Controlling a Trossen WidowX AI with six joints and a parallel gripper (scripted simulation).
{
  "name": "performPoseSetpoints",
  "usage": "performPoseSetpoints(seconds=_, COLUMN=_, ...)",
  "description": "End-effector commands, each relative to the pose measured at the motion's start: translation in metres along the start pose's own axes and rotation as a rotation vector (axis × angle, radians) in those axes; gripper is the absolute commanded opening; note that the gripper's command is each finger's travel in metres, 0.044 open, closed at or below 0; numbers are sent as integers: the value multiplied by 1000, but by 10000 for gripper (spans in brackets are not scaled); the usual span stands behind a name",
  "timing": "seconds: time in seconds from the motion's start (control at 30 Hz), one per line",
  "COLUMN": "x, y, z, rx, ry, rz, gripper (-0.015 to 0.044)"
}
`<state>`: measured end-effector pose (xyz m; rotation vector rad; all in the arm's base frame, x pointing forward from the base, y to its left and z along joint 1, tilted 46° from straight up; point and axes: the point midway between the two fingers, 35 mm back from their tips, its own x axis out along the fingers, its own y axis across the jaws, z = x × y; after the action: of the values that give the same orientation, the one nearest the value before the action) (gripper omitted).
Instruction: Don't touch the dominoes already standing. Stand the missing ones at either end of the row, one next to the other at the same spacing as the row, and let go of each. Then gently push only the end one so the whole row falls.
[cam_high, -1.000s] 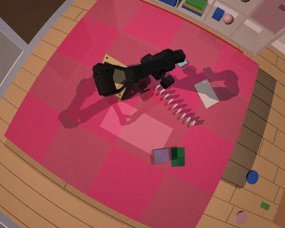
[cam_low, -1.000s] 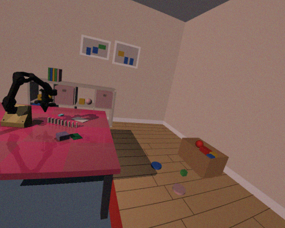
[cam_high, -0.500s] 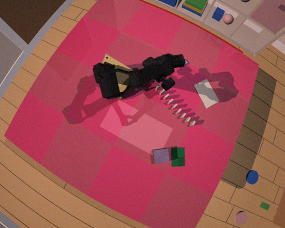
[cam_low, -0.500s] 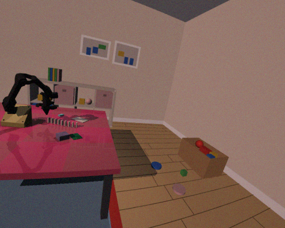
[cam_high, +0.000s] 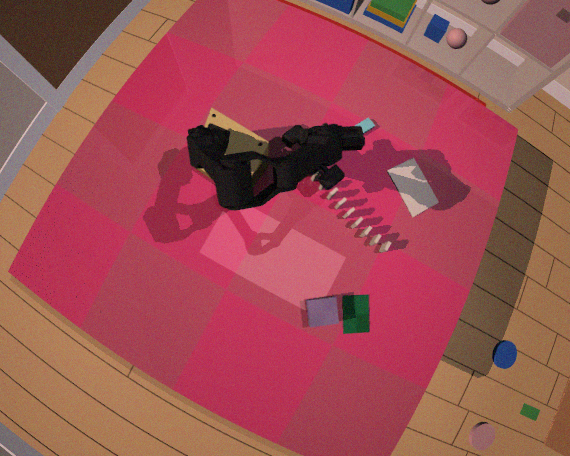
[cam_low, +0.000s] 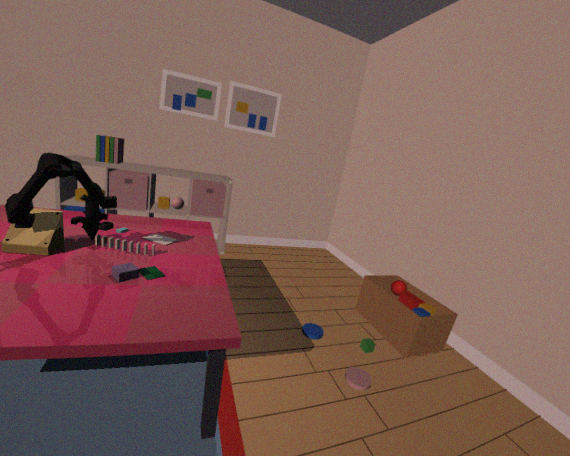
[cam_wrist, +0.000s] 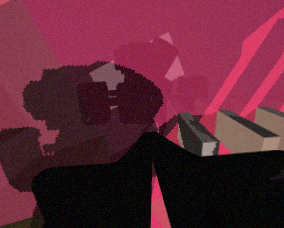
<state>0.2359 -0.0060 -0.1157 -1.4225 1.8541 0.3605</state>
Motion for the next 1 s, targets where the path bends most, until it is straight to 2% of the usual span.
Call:
performPoseSetpoints(seconds=0.0, x=1, y=-8, z=0, rx=0, ry=1, rz=-3, gripper=0)
performPoseSetpoints(seconds=0.5, x=-1, y=-25, z=2, rx=3, ry=-8, rz=-5, gripper=0)
performPoseSetpoints(seconds=0.63, x=-23, y=-46, z=19, rx=12, ry=-97, rz=-56, gripper=0)
performPoseSetpoints(seconds=0.97, x=-60, y=-51, z=-2, rx=1, ry=0, rz=-4, gripper=0)
